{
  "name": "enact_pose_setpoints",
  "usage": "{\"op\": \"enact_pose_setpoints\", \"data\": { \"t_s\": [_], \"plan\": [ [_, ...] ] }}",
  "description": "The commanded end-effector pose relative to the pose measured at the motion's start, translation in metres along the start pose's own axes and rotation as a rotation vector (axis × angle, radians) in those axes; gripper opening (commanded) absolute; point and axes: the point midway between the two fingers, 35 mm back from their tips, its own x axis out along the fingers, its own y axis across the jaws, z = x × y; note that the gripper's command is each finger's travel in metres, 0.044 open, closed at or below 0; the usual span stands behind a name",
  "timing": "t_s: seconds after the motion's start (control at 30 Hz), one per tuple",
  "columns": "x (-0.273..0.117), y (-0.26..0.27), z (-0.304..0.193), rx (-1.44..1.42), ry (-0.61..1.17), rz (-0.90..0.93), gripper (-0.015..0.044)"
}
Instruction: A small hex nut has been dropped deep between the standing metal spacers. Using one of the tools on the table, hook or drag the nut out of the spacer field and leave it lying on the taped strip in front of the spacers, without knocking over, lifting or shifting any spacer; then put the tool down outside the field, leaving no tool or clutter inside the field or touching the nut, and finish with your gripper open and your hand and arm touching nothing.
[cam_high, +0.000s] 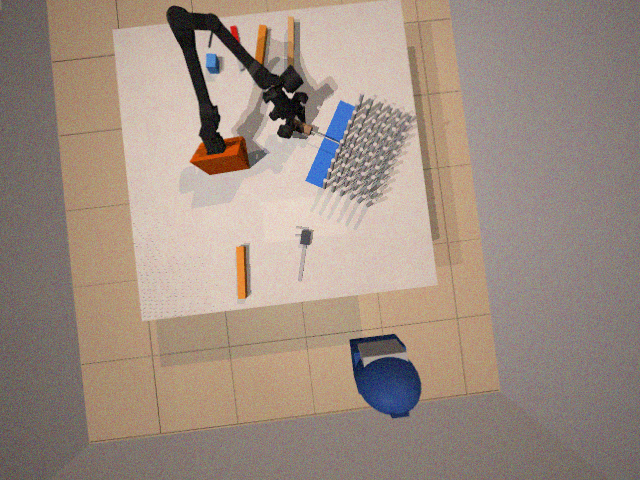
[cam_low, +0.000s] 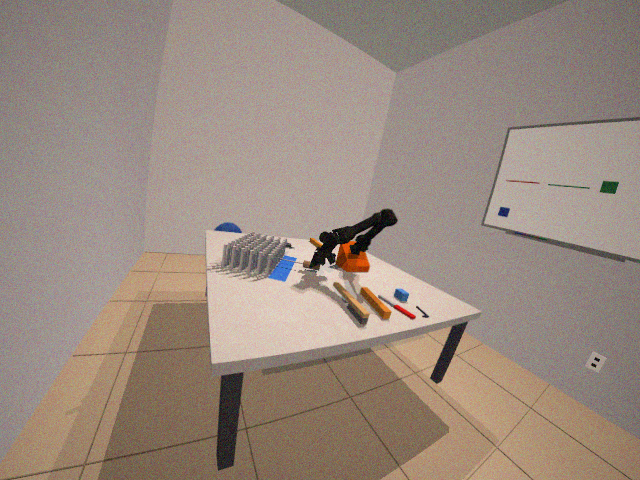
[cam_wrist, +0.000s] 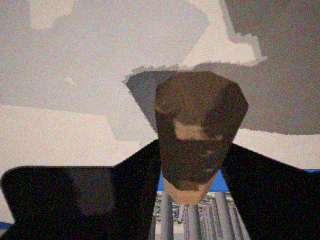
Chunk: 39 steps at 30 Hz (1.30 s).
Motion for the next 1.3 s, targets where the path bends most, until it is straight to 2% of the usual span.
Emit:
{"op": "enact_pose_setpoints", "data": {
  "t_s": [0.0, 1.27],
  "plan": [
    [0.001, -0.002, -0.004, -0.007, 0.003, -0.008, 0.0000],
    [0.013, -0.003, -0.026, -0.008, 0.005, -0.008, 0.0000]
  ]
}}
